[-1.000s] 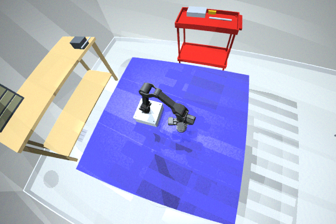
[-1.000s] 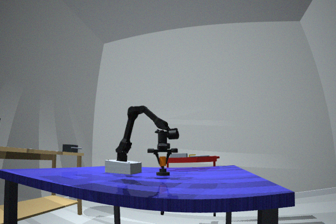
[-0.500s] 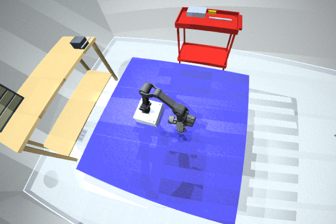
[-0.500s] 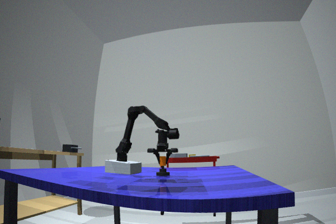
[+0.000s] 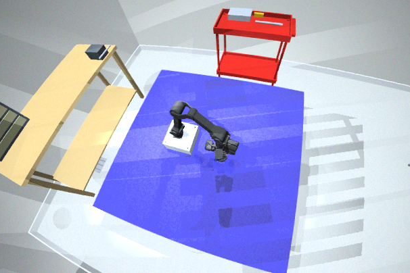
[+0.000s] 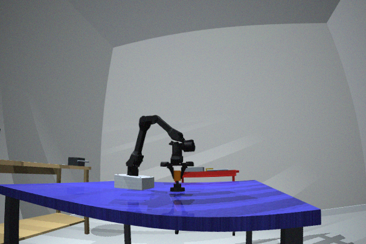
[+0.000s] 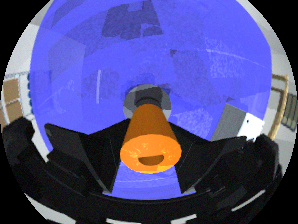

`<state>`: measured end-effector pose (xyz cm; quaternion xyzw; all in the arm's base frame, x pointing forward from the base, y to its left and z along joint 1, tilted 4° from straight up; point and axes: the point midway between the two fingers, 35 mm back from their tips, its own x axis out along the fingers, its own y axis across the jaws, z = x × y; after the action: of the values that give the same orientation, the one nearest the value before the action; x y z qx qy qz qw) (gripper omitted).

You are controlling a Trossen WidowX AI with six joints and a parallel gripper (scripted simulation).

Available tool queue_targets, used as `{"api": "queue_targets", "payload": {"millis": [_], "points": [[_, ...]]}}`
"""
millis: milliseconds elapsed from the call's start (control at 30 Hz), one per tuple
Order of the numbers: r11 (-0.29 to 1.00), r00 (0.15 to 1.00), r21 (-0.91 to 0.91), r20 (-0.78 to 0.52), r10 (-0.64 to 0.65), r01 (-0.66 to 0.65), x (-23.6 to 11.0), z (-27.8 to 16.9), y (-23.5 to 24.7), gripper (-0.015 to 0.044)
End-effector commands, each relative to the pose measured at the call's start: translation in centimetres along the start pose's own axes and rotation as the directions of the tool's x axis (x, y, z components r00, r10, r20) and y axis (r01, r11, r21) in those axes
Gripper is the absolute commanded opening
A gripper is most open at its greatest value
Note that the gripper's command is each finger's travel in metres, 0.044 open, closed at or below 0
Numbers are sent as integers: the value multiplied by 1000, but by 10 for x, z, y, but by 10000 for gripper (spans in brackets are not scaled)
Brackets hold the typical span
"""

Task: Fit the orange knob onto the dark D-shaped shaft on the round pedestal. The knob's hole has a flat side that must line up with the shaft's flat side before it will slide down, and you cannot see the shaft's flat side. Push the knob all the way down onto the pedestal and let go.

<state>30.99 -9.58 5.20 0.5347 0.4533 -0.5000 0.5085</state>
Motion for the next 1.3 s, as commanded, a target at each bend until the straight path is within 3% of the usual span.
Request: {"api": "queue_targets", "payload": {"millis": [0,400,633,1267], "points": [[1000,1000,4,1,1,-1,0,0,0,0],[1000,1000,13,1,1,-1,-5,0,1,0],[977,1000,212,1,1,-1,-2,0,1,0],[977,1000,212,1,1,-1,0,0,0,0]]}}
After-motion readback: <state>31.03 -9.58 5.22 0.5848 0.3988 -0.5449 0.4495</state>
